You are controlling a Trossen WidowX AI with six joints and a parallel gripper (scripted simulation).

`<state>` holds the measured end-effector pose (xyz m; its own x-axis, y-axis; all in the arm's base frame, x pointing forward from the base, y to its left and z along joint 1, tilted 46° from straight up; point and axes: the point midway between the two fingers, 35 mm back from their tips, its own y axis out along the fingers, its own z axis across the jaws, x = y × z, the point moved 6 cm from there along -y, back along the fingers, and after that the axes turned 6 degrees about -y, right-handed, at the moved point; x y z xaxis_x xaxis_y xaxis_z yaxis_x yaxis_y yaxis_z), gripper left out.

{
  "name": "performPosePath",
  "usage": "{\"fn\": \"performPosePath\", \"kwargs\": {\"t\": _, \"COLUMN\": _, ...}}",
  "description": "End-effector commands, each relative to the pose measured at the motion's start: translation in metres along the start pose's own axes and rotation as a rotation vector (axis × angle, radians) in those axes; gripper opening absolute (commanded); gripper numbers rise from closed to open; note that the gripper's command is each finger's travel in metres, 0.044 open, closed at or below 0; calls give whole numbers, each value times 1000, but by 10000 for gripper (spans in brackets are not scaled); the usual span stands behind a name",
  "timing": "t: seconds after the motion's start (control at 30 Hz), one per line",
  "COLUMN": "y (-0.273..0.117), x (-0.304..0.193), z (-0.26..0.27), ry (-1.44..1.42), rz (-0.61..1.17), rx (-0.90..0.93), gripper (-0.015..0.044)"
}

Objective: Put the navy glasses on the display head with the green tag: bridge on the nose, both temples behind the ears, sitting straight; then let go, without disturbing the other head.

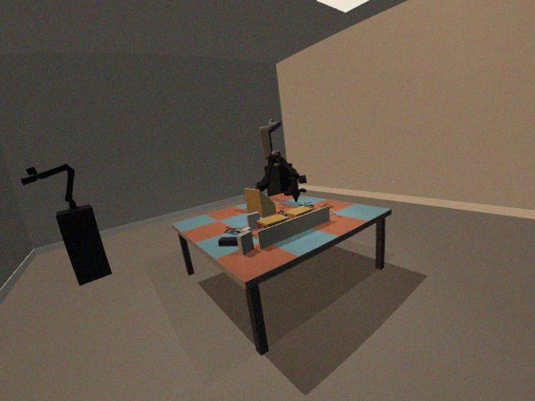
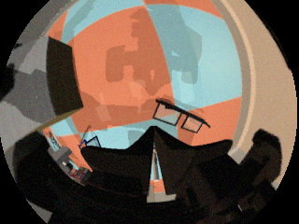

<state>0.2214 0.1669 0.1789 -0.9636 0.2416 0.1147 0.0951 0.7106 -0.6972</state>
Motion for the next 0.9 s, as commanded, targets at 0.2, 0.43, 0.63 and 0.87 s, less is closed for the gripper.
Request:
{"fn": "performPosePath", "kwargs": {"t": 0.2, "y": -13, "x": 3, "z": 12, "ry": 1, "rz": 0, "rx": -2, "gripper": 53}}
{"fn": "performPosePath", "kwargs": {"t": 0.43, "y": -13, "x": 3, "z": 12, "ry": 1, "rz": 0, "rx": -2, "gripper": 200}}
{"fn": "performPosePath", "kwargs": {"t": 0.63, "y": -13, "x": 3, "z": 12, "ry": 1, "rz": 0, "rx": -2, "gripper": 200}}
{"fn": "performPosePath", "kwargs": {"t": 0.87, "y": -12, "x": -1, "z": 16, "ry": 85, "rz": 1, "rx": 3, "gripper": 200}}
